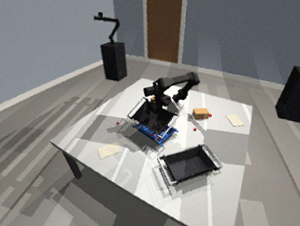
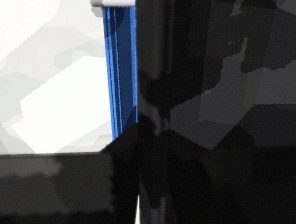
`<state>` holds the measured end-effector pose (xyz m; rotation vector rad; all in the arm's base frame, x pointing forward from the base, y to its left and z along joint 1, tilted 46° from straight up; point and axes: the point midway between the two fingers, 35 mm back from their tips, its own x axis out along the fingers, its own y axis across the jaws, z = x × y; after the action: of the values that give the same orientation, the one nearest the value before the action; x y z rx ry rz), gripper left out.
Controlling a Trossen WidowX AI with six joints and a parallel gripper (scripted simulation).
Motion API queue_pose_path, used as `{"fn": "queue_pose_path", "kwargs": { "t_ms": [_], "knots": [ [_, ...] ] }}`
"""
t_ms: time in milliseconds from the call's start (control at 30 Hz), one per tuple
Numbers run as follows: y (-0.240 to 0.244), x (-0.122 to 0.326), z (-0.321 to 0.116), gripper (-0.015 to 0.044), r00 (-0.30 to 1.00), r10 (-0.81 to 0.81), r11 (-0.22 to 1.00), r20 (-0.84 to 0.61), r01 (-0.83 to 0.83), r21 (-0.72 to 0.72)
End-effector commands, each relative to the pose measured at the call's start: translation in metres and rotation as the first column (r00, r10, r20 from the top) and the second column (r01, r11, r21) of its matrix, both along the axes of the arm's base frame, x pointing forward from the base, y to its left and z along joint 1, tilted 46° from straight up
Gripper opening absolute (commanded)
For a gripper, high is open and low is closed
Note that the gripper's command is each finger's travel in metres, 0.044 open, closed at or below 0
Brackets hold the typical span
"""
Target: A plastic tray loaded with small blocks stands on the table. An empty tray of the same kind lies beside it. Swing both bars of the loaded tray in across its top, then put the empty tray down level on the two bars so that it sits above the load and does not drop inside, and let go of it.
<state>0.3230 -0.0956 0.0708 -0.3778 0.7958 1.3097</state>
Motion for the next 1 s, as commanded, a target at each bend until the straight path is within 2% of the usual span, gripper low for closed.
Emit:
{"fn": "queue_pose_path", "kwargs": {
  "t_ms": [0, 967],
  "knots": [
    [-0.0040, -0.0001, 0.0015, 0.0000, 1.000, -0.012, 1.000, 0.012, 0.012, 0.001],
    [0.0007, 0.0001, -0.0018, 0.0000, 1.000, -0.012, 1.000, 0.012, 0.012, 0.001]
  ]
}}
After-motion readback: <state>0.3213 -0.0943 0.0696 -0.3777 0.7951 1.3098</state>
